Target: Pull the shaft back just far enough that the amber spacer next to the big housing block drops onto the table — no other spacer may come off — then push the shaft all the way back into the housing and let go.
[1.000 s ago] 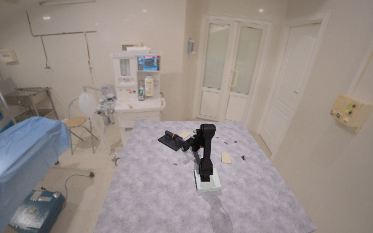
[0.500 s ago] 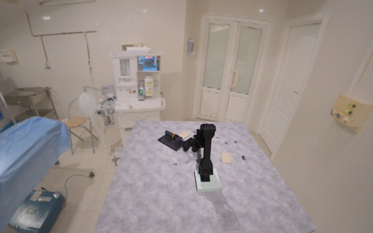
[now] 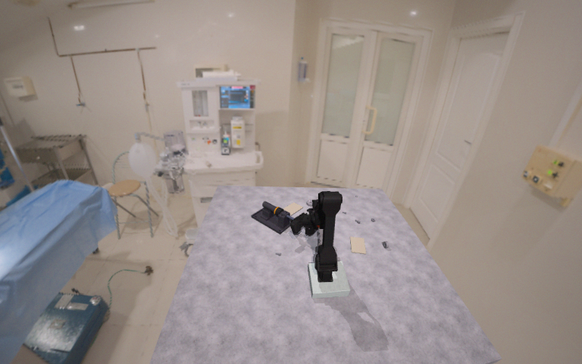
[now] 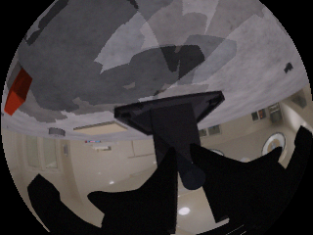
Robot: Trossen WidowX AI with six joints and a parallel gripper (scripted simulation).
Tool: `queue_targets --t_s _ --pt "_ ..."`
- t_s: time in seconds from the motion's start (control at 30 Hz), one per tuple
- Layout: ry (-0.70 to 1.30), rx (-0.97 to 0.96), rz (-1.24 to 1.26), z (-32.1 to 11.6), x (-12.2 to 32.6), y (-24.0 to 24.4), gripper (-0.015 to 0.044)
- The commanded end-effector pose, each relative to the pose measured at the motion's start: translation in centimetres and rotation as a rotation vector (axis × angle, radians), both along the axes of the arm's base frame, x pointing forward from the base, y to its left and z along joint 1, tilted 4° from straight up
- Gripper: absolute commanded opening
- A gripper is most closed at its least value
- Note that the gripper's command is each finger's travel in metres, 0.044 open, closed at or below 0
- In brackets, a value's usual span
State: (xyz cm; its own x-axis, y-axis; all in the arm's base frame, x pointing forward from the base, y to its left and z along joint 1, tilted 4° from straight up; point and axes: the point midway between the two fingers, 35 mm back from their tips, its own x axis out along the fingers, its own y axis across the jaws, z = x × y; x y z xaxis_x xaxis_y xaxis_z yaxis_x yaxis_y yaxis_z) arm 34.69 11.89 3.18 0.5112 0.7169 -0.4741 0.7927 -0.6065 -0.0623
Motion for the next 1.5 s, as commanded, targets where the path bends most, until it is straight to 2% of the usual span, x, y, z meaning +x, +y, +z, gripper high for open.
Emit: queue_targets --t_s 0.0,1.47 --pt "-0.003 -0.003 0.002 -0.02 -0.05 -0.05 0.0" --pt "-0.003 -0.003 0.002 -0.04 -0.31 -0.4 0.0"
